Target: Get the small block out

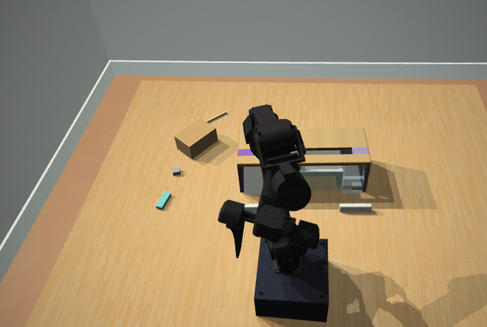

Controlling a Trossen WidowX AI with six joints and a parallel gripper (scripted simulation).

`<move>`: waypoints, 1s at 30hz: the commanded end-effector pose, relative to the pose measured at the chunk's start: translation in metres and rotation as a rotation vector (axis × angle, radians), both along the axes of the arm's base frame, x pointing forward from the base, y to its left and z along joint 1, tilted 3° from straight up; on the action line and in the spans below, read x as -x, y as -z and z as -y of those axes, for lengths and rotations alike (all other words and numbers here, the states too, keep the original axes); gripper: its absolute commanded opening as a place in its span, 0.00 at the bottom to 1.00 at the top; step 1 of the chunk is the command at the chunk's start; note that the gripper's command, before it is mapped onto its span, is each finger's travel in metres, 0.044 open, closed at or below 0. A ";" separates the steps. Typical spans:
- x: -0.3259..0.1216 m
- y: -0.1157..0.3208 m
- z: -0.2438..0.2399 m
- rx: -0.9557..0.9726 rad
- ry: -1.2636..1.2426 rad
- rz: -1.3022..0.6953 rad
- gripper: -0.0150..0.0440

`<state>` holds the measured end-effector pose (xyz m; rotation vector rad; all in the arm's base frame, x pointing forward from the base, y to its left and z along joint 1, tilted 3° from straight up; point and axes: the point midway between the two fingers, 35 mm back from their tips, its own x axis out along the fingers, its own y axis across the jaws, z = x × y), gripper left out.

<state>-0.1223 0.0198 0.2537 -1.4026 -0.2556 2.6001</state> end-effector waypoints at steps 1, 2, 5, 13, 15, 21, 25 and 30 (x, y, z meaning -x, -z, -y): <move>0.001 0.000 0.002 0.003 -0.007 0.002 0.93; 0.003 0.001 0.007 0.012 -0.029 0.009 0.93; 0.012 0.006 0.037 0.056 -0.151 0.055 0.93; 0.001 0.021 0.127 0.141 -0.475 0.217 0.93; -0.009 0.026 0.149 0.151 -0.551 0.263 0.93; -0.059 0.040 0.204 0.156 -0.762 0.402 0.93; -0.088 0.049 0.223 0.153 -0.850 0.453 0.93; -0.146 0.062 0.242 0.103 -0.992 0.574 0.93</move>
